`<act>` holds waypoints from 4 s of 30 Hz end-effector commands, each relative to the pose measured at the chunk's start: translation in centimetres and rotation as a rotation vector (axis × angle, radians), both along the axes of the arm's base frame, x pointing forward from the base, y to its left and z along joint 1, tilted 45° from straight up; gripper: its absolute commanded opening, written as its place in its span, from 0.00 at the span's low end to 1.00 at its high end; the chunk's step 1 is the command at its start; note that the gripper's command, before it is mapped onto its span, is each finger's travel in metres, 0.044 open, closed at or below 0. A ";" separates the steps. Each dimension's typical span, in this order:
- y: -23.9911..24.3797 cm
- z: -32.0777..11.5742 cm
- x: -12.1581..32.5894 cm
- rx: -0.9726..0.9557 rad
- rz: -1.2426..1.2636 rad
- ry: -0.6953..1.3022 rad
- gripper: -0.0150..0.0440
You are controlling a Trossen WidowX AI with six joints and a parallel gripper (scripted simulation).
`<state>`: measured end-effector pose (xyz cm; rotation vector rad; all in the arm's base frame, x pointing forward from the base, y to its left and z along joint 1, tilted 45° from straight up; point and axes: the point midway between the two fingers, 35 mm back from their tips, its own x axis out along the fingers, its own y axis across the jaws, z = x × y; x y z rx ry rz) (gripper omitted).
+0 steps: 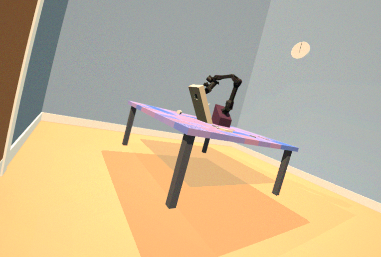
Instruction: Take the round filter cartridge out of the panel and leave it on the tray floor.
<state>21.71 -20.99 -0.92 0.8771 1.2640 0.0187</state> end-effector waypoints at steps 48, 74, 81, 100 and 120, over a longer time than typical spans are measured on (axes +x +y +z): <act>0.9 -17.4 -25.8 -0.135 -0.912 0.838 0.25; 6.1 -22.8 -26.5 -0.135 -0.912 0.839 0.25; 5.7 -22.7 -26.4 -0.134 -0.919 0.836 0.57; 1.9 -19.0 -26.0 -0.133 -0.919 0.835 1.00; 1.5 -18.5 -26.0 -0.141 -0.914 0.836 1.00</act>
